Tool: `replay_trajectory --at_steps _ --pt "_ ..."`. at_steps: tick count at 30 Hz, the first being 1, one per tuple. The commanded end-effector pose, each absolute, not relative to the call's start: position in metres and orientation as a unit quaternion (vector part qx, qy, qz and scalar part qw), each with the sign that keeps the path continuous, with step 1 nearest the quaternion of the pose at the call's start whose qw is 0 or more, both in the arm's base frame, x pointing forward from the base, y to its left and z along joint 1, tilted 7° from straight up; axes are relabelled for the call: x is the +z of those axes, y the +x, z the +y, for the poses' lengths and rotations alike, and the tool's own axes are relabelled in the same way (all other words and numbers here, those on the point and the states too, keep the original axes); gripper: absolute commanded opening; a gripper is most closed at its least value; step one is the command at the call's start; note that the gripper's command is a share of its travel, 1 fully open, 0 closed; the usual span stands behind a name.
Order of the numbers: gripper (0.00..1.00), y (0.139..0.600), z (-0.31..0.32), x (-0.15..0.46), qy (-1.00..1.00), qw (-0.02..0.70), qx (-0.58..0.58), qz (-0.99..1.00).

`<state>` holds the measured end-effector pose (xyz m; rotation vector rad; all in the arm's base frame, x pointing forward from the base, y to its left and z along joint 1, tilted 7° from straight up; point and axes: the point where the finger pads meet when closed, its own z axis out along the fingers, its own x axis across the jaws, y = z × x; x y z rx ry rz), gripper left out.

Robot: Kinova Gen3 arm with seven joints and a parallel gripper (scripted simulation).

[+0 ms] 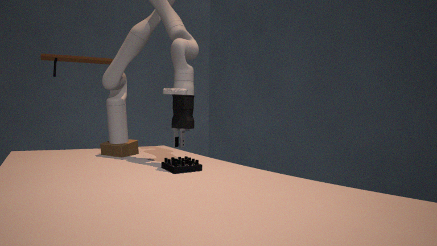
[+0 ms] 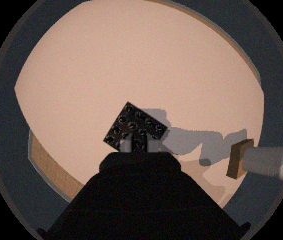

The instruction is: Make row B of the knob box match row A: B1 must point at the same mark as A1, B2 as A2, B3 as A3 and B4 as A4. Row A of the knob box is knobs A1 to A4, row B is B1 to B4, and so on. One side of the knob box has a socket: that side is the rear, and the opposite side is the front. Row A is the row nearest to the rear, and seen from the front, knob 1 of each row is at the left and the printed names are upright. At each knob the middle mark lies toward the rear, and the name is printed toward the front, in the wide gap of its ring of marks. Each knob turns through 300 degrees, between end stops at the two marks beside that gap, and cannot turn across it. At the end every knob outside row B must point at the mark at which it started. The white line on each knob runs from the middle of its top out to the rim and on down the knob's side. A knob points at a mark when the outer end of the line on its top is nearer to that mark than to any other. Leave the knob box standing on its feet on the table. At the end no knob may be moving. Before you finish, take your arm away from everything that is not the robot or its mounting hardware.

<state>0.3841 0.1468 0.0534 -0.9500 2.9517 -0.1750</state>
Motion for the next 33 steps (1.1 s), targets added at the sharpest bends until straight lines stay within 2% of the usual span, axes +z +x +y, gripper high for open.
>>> replay_trajectory --at_steps 1,17,33 --pt "0.46 0.3817 0.1535 0.0550 -0.244 0.021 -0.059 0.968" --pt "0.46 0.3807 0.1614 0.0619 -0.036 0.037 -0.048 0.997" --pt "0.46 0.3806 0.1634 0.0632 -0.001 0.040 -0.046 0.998"
